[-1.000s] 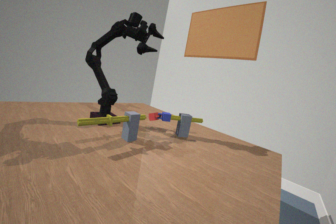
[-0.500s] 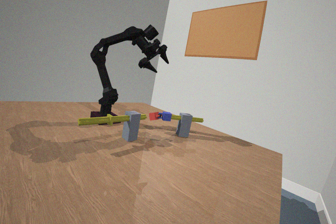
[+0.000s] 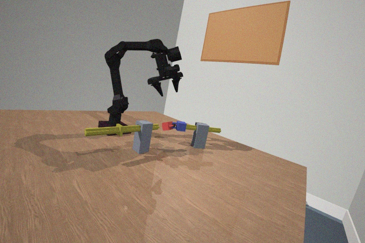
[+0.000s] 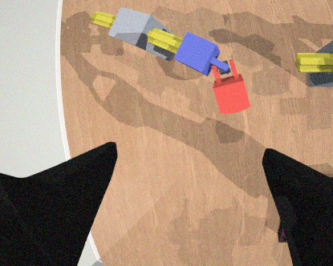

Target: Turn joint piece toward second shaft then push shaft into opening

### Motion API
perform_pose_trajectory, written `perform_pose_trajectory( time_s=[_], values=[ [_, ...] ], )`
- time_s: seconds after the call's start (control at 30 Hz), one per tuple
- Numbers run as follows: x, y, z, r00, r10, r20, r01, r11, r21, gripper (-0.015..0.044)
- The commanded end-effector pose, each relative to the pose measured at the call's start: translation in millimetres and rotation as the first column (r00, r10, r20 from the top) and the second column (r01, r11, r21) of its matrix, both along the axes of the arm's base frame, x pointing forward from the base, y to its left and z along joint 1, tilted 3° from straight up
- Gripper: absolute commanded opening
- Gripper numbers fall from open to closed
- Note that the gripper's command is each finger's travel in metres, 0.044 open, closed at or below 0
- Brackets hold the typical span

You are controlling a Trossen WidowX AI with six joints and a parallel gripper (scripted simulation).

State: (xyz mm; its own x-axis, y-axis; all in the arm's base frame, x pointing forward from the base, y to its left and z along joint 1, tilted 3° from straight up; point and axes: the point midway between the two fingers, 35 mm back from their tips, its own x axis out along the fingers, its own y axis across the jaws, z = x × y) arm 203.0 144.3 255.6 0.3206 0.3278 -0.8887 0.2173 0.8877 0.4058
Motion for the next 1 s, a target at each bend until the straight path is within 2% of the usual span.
perform_pose_trajectory(
  time_s=[0.0, 0.37, 0.57, 0.97],
  values=[
    [-6.9, -1.6, -24.9, 0.995, 0.054, -0.086, -0.062, 0.994, -0.094, 0.0440],
    [-29.8, -10.7, -70.6, 0.943, 0.152, -0.297, -0.234, 0.936, -0.264, 0.0440],
    [-30.2, -10.7, -71.5, 0.945, 0.158, -0.287, -0.237, 0.934, -0.268, 0.0440],
    [-36.5, -9.7, -86.3, 0.961, 0.254, -0.109, -0.276, 0.906, -0.322, 0.0440]
  ],
)
